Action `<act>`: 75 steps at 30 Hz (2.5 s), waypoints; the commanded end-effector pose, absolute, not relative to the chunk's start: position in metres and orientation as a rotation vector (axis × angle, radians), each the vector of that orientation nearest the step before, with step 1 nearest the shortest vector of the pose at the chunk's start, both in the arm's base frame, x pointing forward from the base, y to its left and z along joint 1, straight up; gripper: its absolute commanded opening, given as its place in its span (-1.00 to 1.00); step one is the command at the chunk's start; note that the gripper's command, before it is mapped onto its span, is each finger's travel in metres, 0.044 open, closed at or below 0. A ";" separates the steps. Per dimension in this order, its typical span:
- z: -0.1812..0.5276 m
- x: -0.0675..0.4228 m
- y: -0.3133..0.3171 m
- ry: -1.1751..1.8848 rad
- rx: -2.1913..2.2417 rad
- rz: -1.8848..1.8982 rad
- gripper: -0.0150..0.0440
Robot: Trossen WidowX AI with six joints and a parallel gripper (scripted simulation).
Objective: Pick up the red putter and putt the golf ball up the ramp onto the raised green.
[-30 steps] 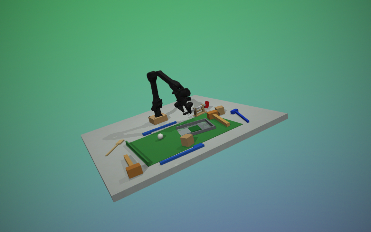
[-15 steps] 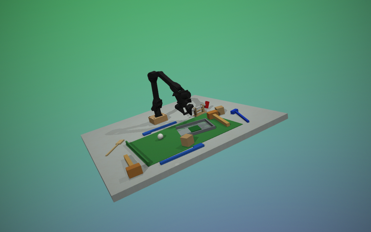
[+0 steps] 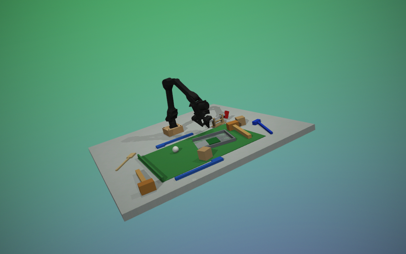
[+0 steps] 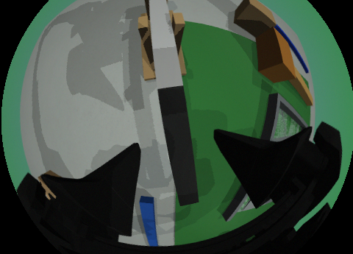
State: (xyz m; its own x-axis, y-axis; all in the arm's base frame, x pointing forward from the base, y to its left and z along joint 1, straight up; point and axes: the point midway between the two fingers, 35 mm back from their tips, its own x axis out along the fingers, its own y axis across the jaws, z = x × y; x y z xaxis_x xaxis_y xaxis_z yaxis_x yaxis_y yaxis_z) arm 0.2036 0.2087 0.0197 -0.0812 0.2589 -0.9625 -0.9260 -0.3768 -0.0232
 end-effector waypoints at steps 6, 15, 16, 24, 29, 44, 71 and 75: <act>0.020 0.204 0.209 0.813 -1.252 1.624 -0.07; 0.020 0.204 0.209 0.813 -1.252 1.624 -0.49; 0.020 0.204 0.209 0.813 -1.252 1.624 -0.49; 0.053 0.207 0.211 0.812 -1.252 1.624 -0.49; 0.085 0.206 0.211 0.813 -1.251 1.624 -0.49; 0.113 0.216 0.193 0.877 -1.207 1.543 -0.49; 0.120 0.271 0.059 1.266 -0.760 0.926 -0.49; 0.121 0.273 0.038 1.310 -0.688 0.833 -0.49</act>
